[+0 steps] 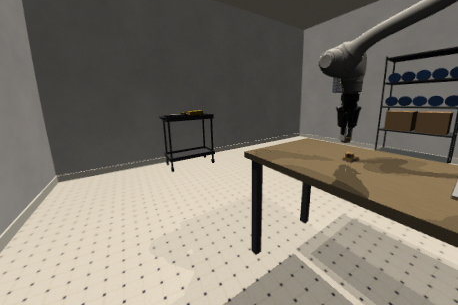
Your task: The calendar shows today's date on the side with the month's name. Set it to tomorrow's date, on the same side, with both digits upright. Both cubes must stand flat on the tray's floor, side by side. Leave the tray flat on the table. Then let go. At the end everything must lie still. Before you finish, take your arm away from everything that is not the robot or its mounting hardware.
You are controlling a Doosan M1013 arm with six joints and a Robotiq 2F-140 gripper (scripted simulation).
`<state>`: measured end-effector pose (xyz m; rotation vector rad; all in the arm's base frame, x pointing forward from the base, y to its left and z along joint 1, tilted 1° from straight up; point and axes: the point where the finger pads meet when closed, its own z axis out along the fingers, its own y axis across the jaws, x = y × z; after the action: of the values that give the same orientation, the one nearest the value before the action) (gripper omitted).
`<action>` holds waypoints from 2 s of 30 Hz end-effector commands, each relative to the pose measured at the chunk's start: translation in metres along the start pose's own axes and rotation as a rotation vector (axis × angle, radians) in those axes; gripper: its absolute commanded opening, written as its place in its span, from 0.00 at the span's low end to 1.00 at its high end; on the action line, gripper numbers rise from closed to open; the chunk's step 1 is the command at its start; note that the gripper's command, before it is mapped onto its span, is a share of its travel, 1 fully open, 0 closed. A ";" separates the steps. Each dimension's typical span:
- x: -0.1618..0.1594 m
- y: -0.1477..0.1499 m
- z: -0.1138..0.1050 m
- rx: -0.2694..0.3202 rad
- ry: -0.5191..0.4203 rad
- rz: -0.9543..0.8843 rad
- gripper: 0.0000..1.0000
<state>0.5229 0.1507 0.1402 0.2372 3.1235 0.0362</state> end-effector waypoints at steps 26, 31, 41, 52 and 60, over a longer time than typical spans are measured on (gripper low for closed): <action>0.011 0.037 0.003 0.011 -0.009 0.889 0.16; 0.013 0.042 0.004 0.011 -0.010 1.023 0.16; 0.013 0.044 0.004 0.010 -0.010 1.054 0.16; 0.013 0.044 0.005 0.010 -0.010 1.054 0.16; 0.013 0.044 0.019 0.011 -0.010 1.055 0.16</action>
<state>0.5164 0.1962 0.1301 1.7790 2.5829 0.0210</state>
